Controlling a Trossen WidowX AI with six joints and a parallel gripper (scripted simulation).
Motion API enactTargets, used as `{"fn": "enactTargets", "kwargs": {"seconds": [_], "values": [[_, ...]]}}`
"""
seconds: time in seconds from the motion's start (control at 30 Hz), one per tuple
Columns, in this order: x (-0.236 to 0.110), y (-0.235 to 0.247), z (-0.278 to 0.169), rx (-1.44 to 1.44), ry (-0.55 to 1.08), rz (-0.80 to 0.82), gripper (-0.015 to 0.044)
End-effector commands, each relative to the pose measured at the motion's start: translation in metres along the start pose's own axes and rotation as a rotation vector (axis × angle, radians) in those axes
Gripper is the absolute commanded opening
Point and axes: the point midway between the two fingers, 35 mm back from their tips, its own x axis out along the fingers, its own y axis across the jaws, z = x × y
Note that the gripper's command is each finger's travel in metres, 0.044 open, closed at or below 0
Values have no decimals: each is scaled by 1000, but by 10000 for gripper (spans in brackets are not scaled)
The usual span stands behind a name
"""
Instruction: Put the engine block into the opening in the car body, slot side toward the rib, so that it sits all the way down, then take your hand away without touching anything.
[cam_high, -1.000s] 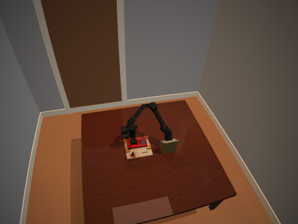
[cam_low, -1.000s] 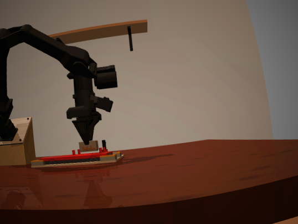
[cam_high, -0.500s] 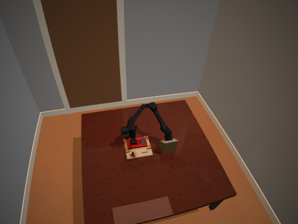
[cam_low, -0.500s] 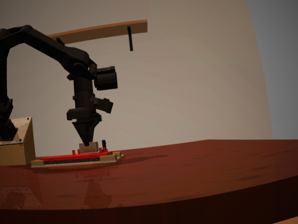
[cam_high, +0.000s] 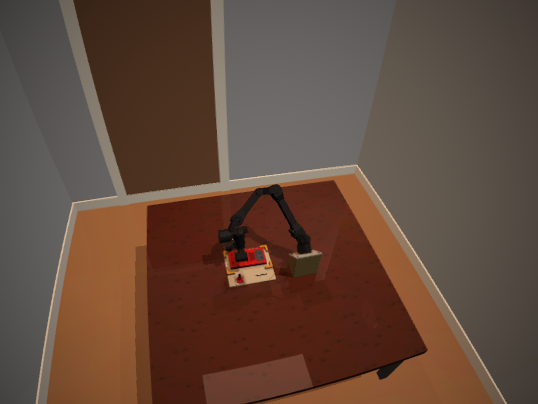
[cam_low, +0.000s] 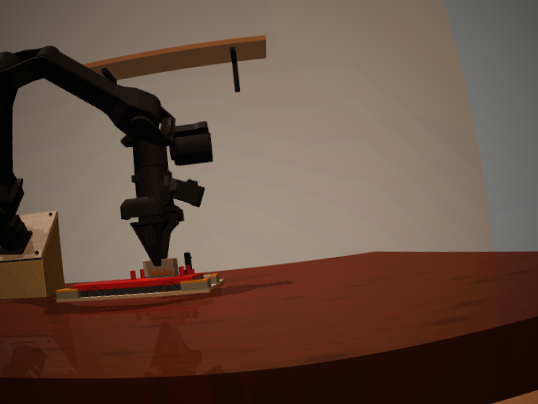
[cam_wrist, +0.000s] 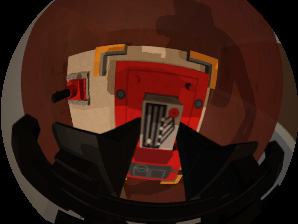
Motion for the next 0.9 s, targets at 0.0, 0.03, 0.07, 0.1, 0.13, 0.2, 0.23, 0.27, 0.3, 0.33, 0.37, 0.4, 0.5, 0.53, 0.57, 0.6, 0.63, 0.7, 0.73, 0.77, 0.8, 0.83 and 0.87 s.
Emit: {"fn": "enactTargets", "kwargs": {"seconds": [0.0,0.03,0.07,0.1,0.13,0.2,0.23,0.27,0.3,0.33,0.37,0.4,0.5,0.53,0.57,0.6,0.63,0.7,0.73,0.77,0.8,0.83,0.87], "values": [[2,0,-1,-4,1,-3,159],[2,0,-1,-4,1,-3,159],[2,0,-1,-4,1,-3,159],[2,0,-1,-4,1,-3,159],[3,0,-1,-4,1,-3,159],[3,0,-1,-4,1,-3,159],[3,0,-1,-4,1,-3,159],[4,0,-1,-4,1,-3,159],[4,0,-1,-4,1,-3,159],[4,0,-1,-4,1,-3,159],[4,0,-1,-4,1,-3,159],[5,0,-1,-4,1,-3,159],[3,0,0,0,0,0,237],[3,0,0,0,0,0,264],[3,0,0,0,0,0,290],[3,0,0,0,0,0,316],[3,0,0,0,0,0,342],[3,0,0,0,0,0,395],[3,0,0,0,0,0,421],[3,0,0,0,0,0,440],[3,0,0,0,0,0,440],[3,0,0,0,0,0,440],[3,0,0,0,0,0,440]]}}
